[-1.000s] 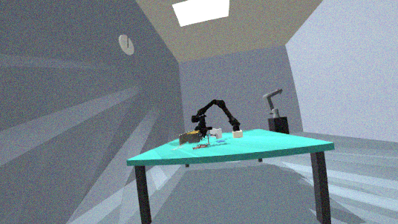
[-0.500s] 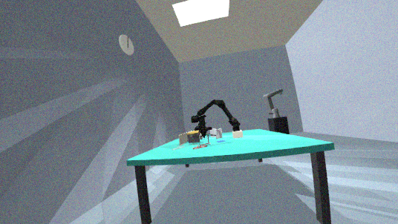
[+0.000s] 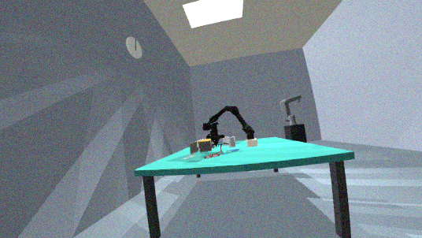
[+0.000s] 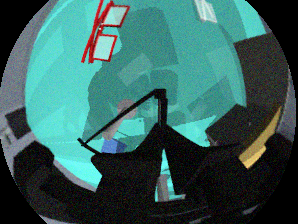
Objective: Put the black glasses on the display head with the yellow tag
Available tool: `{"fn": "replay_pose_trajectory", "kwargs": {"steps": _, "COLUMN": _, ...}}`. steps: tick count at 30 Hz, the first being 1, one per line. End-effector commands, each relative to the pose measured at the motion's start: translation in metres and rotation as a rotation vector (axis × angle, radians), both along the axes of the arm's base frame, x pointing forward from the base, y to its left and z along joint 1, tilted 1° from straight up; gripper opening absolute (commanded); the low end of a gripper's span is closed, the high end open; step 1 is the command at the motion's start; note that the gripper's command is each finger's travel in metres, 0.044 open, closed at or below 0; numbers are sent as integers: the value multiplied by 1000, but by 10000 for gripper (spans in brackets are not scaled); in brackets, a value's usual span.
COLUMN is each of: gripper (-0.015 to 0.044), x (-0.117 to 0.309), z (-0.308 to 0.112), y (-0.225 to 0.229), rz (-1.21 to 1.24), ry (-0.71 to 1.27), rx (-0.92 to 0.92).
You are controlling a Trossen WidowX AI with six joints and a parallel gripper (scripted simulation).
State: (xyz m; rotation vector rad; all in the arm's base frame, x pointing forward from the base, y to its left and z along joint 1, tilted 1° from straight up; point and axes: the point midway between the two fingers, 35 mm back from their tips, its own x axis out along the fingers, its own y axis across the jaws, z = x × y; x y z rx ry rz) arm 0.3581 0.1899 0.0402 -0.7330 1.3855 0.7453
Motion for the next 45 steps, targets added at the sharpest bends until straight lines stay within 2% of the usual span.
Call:
{"fn": "replay_pose_trajectory", "kwargs": {"steps": 1, "gripper": 0, "x": -1, "z": 1, "y": -5, "rz": 2, "ry": -1, "rx": -2}}
{"fn": "replay_pose_trajectory", "kwargs": {"steps": 45, "gripper": 0, "x": -8, "z": -1, "y": -34, "rz": 2, "ry": 0, "rx": -5}}
